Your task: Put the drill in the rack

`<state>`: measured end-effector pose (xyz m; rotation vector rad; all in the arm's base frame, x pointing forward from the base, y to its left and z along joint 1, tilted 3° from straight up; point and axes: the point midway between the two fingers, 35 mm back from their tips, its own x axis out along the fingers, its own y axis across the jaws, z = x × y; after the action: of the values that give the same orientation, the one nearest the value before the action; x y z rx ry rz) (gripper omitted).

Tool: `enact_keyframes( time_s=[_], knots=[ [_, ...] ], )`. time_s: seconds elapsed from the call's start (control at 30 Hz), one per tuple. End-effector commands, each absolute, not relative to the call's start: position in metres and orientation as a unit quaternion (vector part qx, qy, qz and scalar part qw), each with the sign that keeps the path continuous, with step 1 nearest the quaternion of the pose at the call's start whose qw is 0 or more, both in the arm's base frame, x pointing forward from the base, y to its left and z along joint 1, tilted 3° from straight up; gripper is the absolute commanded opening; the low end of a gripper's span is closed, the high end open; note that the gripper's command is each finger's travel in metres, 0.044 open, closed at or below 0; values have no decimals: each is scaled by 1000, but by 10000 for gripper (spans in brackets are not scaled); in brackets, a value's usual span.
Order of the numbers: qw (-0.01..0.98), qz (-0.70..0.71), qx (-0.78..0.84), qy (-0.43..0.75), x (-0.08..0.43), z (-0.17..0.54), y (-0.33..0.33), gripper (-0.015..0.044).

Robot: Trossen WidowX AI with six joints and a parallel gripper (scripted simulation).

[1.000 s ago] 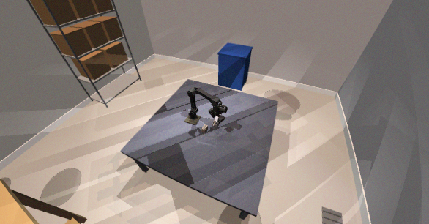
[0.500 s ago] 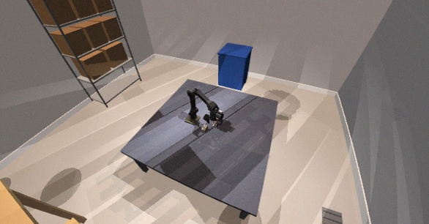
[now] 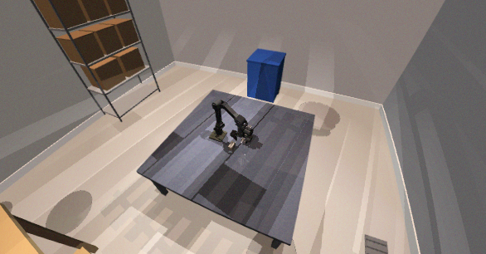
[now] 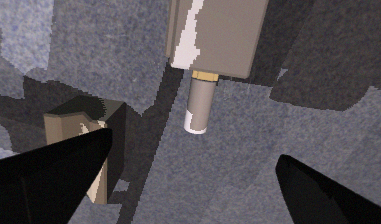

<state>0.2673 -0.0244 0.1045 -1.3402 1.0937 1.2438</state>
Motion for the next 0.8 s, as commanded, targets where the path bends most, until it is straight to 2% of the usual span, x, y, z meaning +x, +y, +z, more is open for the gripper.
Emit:
enact_keyframes(
  time_s=[0.0,0.77],
  knots=[
    [483,514,-549,447,267,98,-22,440],
    [483,515,-549,447,268,62,-12,440]
  ],
)
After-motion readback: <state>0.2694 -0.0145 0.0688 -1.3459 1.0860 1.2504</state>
